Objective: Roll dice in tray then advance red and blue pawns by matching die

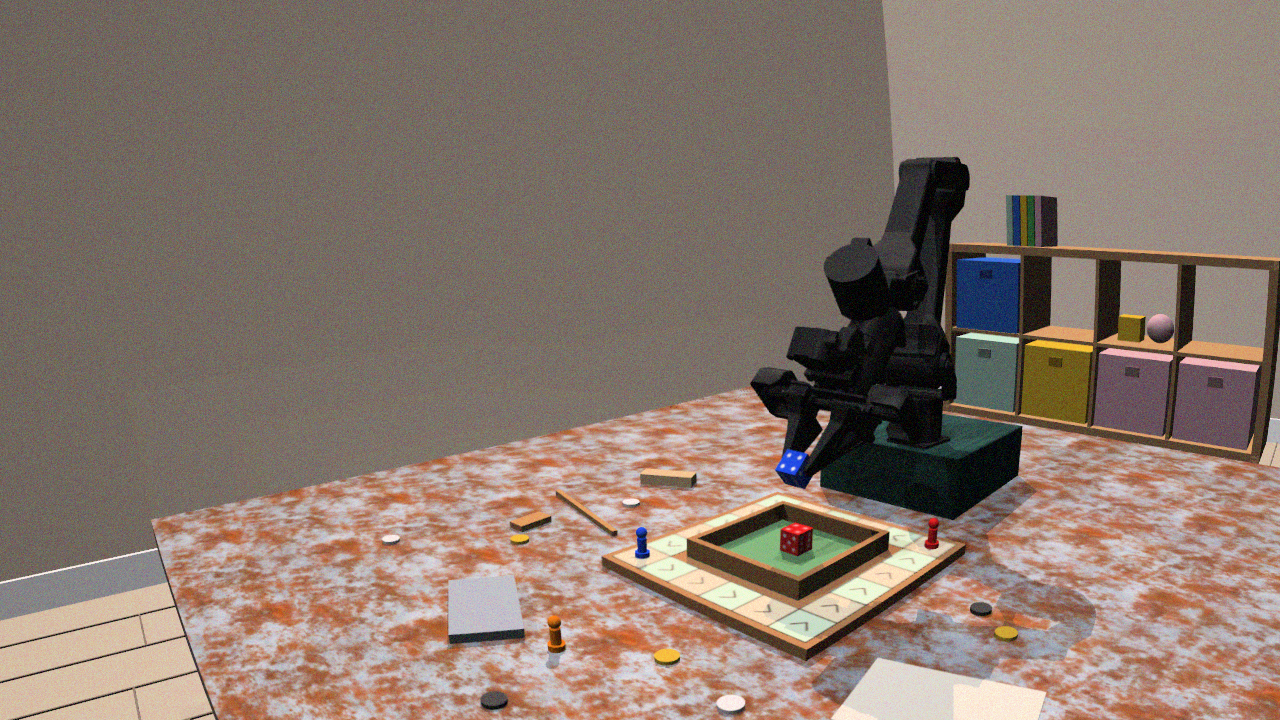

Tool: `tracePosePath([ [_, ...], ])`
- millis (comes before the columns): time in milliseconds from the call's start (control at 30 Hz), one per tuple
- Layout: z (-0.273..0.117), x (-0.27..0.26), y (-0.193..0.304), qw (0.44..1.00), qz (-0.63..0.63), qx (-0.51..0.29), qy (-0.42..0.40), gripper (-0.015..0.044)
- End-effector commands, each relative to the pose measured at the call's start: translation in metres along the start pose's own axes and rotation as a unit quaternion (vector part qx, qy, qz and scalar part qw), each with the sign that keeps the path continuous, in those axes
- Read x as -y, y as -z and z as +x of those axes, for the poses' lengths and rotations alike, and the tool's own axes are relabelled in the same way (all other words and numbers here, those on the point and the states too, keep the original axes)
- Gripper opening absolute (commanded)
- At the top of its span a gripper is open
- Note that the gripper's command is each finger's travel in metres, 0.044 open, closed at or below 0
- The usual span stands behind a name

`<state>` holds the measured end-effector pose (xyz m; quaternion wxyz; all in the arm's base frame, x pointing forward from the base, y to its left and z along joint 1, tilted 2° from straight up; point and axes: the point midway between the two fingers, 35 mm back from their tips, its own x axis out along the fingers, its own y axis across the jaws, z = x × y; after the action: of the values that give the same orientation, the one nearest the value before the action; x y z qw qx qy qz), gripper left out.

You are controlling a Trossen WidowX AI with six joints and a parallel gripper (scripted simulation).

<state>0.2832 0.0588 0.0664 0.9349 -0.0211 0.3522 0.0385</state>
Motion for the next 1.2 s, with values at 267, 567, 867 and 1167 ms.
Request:
tracePosePath([
  [267, -0.025, 0.0, -0.029, 1.0, 0.003, -0.001, 0.002, 0.0341],
  [567, -0.009, -0.001, -0.028, 0.992, -0.006, -0.127, 0.004, 0.044],
  [867, 0.017, 0.054, -0.014, 0.928, -0.005, -0.373, 0.01, 0.044],
  [1167, 0.011, 0.032, -0.005, 0.928, -0.036, -0.372, -0.004, 0.0361],
])
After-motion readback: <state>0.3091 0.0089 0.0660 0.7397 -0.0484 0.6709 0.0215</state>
